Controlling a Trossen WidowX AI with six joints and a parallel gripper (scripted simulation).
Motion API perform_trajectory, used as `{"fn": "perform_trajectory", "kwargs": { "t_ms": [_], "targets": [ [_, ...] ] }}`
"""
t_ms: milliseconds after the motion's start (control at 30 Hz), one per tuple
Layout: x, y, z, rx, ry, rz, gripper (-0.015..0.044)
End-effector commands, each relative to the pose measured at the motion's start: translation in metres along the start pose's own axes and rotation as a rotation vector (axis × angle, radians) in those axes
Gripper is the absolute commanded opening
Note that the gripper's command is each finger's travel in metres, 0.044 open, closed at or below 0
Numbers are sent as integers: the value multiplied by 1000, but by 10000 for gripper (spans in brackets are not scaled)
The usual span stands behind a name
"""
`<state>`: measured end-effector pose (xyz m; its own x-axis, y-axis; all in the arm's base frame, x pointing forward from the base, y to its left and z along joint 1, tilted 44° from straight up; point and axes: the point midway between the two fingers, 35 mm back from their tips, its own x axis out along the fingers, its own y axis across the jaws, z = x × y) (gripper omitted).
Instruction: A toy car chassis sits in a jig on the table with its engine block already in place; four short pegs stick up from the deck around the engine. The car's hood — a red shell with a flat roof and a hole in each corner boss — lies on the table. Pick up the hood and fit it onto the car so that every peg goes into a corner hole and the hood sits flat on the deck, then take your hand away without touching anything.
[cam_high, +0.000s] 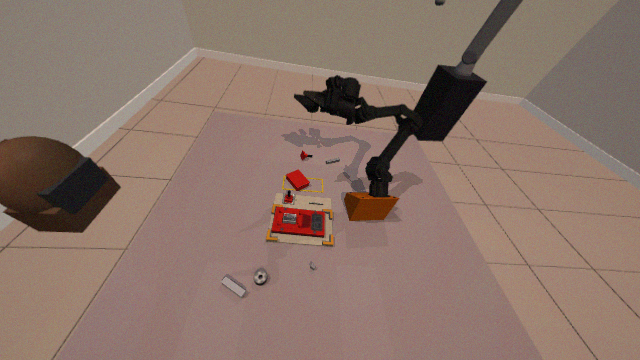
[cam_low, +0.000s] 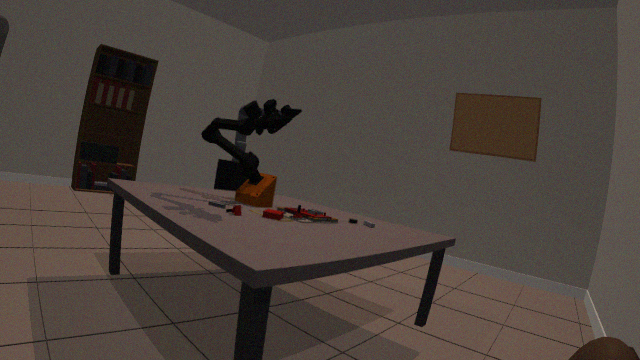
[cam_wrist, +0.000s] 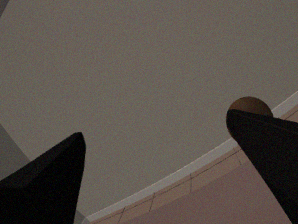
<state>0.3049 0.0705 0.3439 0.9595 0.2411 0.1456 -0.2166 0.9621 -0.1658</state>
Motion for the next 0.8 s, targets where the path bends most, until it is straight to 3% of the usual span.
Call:
{"fn": "perform_trajectory", "kwargs": {
  "t_ms": [0,367,767],
  "targets": [
    [13,-17,-28,76,141,-81,440],
    [24,-68,-123,318,579,-419,440],
    [-21,-124,-211,457,989,-965,440]
  ]
}}
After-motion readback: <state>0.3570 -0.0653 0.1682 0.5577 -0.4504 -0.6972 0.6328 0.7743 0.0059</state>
